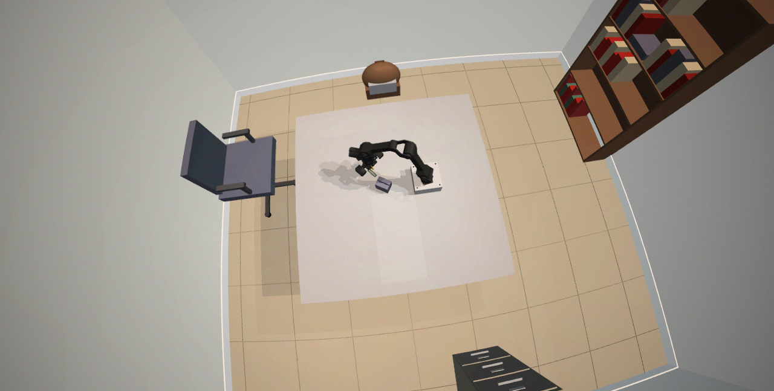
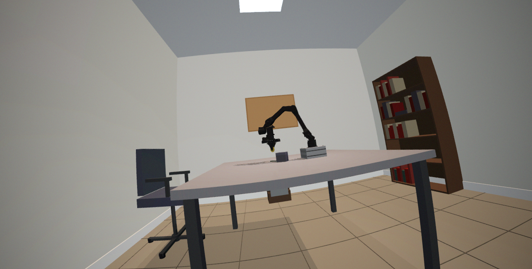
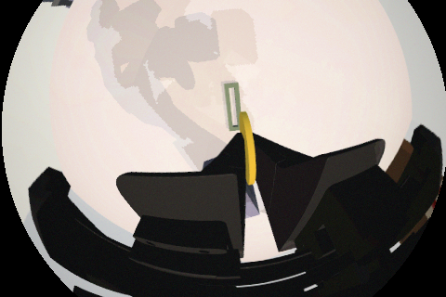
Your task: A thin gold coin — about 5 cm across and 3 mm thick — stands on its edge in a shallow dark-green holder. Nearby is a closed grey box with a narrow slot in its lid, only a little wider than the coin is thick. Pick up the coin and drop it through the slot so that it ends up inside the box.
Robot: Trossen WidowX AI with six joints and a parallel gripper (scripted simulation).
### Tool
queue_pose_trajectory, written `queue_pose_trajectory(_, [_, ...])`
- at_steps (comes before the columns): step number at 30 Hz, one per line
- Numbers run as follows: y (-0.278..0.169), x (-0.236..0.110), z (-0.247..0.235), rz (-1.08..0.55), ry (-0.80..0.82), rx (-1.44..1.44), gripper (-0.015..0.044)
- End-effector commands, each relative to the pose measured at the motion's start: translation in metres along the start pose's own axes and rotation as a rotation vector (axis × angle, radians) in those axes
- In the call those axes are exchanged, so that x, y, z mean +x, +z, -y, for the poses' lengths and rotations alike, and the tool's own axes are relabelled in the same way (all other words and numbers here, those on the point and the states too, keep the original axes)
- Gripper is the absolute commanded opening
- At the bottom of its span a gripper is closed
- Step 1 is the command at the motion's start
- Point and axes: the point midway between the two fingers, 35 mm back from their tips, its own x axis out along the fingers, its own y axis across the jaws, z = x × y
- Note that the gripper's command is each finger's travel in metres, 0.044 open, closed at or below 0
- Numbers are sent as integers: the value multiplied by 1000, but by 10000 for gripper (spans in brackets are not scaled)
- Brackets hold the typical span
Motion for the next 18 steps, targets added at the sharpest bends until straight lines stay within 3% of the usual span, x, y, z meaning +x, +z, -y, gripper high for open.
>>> queue_pose_trajectory(1, [0,-11,0,10,8,3,0])
queue_pose_trajectory(18, [3,-13,10,11,5,-321,0])
